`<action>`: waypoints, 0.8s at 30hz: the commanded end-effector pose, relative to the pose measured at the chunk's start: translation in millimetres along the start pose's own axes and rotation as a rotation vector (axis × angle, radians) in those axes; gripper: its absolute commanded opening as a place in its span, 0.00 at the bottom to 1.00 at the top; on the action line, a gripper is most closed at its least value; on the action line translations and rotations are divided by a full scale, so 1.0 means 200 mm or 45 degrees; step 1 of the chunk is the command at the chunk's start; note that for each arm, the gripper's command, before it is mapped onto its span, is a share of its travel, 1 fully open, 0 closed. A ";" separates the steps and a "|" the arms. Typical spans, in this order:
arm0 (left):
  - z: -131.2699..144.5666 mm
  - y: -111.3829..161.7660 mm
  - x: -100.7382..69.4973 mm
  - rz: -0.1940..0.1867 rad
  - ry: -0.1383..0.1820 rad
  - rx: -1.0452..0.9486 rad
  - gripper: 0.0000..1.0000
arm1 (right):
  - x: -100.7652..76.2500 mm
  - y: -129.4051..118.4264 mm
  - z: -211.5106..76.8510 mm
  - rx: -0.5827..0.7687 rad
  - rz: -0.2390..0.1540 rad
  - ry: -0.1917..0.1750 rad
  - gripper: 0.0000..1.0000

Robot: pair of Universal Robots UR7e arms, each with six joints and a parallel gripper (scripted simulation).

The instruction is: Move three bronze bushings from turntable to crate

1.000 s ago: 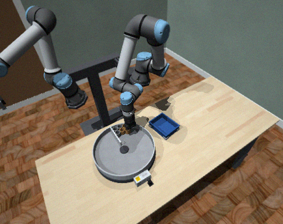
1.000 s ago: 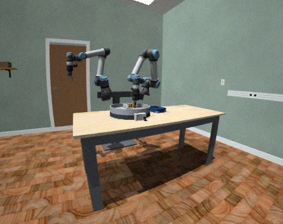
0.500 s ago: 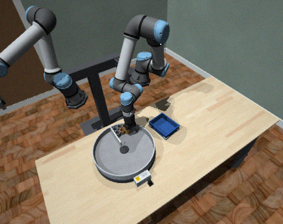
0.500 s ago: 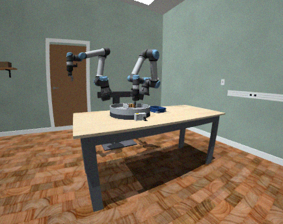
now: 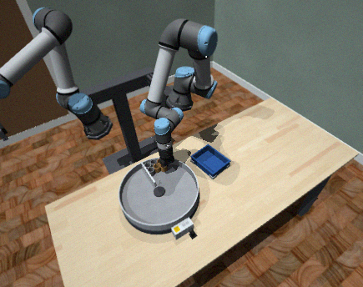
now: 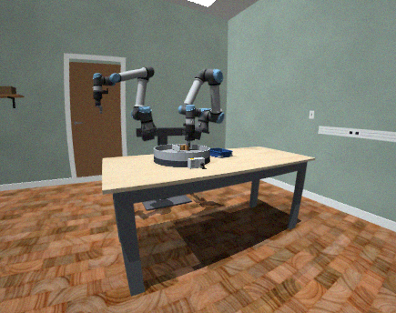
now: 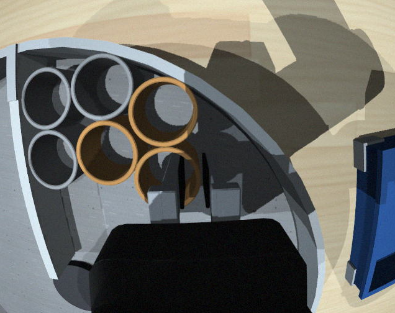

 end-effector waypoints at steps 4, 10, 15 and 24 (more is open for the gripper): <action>0.01 0.00 0.01 0.000 -0.003 0.000 0.36 | 0.00 0.01 0.00 0.001 0.000 0.000 1.00; 0.01 0.00 0.01 0.000 -0.003 0.000 0.00 | 0.00 0.01 0.00 0.001 0.000 0.000 1.00; 0.01 0.00 0.01 0.000 -0.003 0.000 0.00 | 0.00 0.01 0.00 0.001 0.000 0.000 1.00; 0.01 0.00 0.01 0.000 -0.003 0.000 0.00 | 0.00 0.01 0.00 0.001 0.000 0.000 1.00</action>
Point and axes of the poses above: on each arm, the point where the finger pads meet when closed, its own x axis out along the fingers, its own z axis across the jaws, y = z × x, the point moved 2 cm from there along -x, back along the fingers, and after that the axes turned 15 degrees about -x, right-handed, at the moved point
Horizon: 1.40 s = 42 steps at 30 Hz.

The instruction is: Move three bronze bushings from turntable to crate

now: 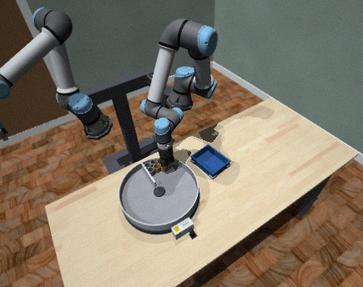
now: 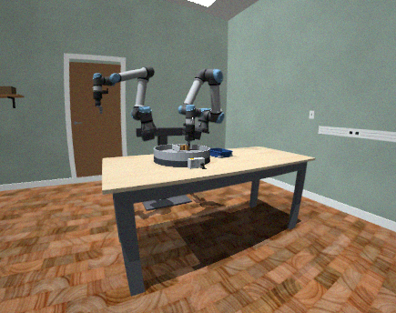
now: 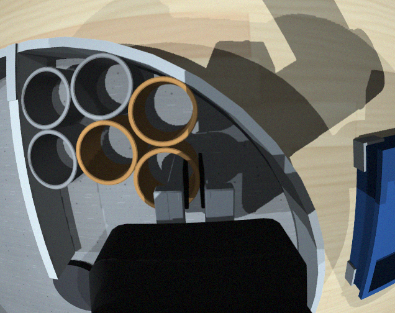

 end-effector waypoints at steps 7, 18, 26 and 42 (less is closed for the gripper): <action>0.01 0.00 0.01 0.000 -0.003 0.000 0.00 | 0.00 0.01 0.00 0.001 0.000 0.000 1.00; 0.01 0.00 0.01 0.000 -0.003 0.000 0.00 | 0.00 0.01 0.00 0.001 0.000 0.000 1.00; 0.01 0.00 0.01 0.000 -0.003 0.000 0.00 | 0.00 0.01 0.00 0.001 0.000 0.000 1.00; -0.01 0.00 -0.21 -0.001 0.005 0.001 0.00 | 0.00 0.01 0.00 0.001 0.000 0.000 1.00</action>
Point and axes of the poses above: on each arm, the point where the finger pads meet when closed, its own x axis out along the fingers, its own z axis across the jaws, y = z × x, the point moved 2 cm from there along -x, back along the fingers, and after that the axes turned 15 degrees about -x, right-handed, at the moved point
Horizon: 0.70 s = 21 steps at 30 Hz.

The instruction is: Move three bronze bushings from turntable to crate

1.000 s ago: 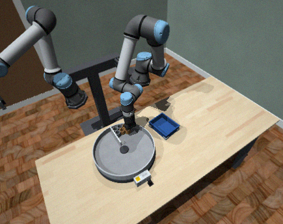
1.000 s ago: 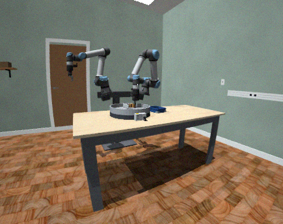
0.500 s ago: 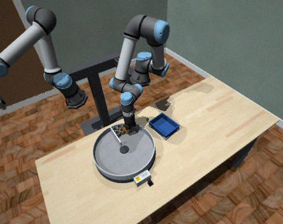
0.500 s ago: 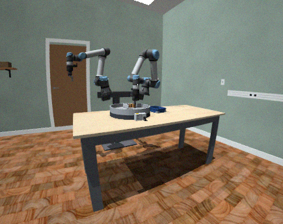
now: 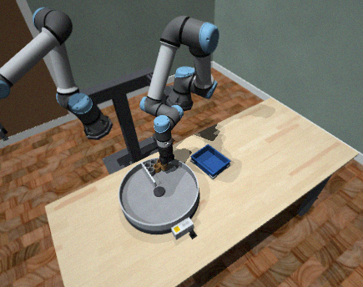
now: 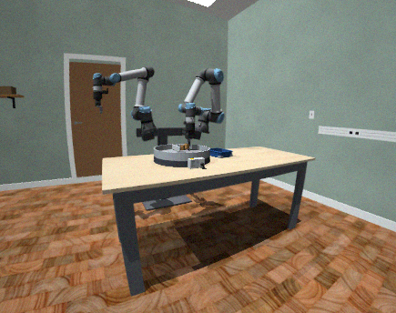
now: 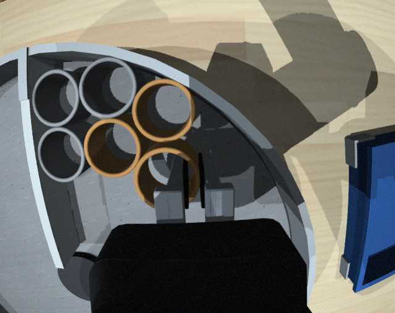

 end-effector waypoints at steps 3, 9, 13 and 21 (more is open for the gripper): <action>-0.01 0.00 -0.20 -0.001 0.007 0.000 0.00 | 0.00 0.01 0.00 0.001 0.000 0.000 1.00; -0.01 0.00 -0.28 -0.001 0.007 0.000 0.00 | 0.00 0.01 0.00 0.001 0.000 0.000 1.00; -0.01 0.00 -0.30 -0.001 0.007 0.000 0.00 | 0.00 0.01 0.00 0.001 0.000 0.000 1.00; -0.01 0.00 -0.30 -0.001 0.005 -0.001 0.00 | 0.00 0.01 0.00 0.001 0.000 0.000 1.00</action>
Point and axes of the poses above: on each arm, the point where the finger pads meet when closed, its own x axis out along the fingers, its own z axis across the jaws, y = z × x, the point moved 2 cm from there along -x, back along the fingers, and after that the axes turned 15 degrees about -x, right-handed, at the moved point
